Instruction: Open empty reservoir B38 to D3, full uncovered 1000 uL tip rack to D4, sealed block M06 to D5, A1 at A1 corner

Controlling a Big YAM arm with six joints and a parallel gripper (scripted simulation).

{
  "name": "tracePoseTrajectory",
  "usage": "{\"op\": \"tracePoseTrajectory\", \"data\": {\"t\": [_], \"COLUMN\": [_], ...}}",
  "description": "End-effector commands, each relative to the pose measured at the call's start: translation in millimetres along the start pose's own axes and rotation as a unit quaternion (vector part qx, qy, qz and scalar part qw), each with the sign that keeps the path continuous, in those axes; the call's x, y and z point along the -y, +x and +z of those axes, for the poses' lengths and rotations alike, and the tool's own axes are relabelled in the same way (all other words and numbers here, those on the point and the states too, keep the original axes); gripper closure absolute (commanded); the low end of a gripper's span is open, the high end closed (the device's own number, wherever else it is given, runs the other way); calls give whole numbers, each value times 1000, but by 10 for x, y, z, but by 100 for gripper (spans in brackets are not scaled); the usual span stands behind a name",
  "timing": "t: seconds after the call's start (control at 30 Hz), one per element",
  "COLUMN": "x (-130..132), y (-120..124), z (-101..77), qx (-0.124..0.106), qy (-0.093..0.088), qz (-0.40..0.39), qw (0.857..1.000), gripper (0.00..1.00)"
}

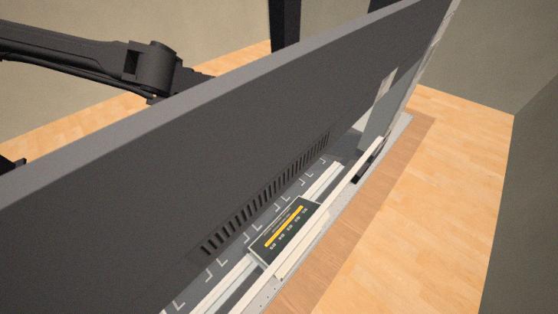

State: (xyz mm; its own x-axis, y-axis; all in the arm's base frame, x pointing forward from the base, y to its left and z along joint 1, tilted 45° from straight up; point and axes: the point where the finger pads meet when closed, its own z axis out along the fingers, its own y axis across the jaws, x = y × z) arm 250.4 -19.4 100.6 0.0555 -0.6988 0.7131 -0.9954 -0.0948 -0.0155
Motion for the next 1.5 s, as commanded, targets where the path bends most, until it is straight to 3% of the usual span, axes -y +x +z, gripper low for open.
{"op": "tracePoseTrajectory", "data": {"t": [0.0, 0.27, 0.83, 1.47], "x": [106, 90, 91, 93], "y": [21, 42, 29, 30], "z": [-99, -143, -134, -135], "qx": [6, 7, 8, 10], "qy": [11, 15, 12, 11], "qz": [14, 28, 174, 338], "qw": [1000, 999, 985, 941], "gripper": [0, 0, 0, 0]}}
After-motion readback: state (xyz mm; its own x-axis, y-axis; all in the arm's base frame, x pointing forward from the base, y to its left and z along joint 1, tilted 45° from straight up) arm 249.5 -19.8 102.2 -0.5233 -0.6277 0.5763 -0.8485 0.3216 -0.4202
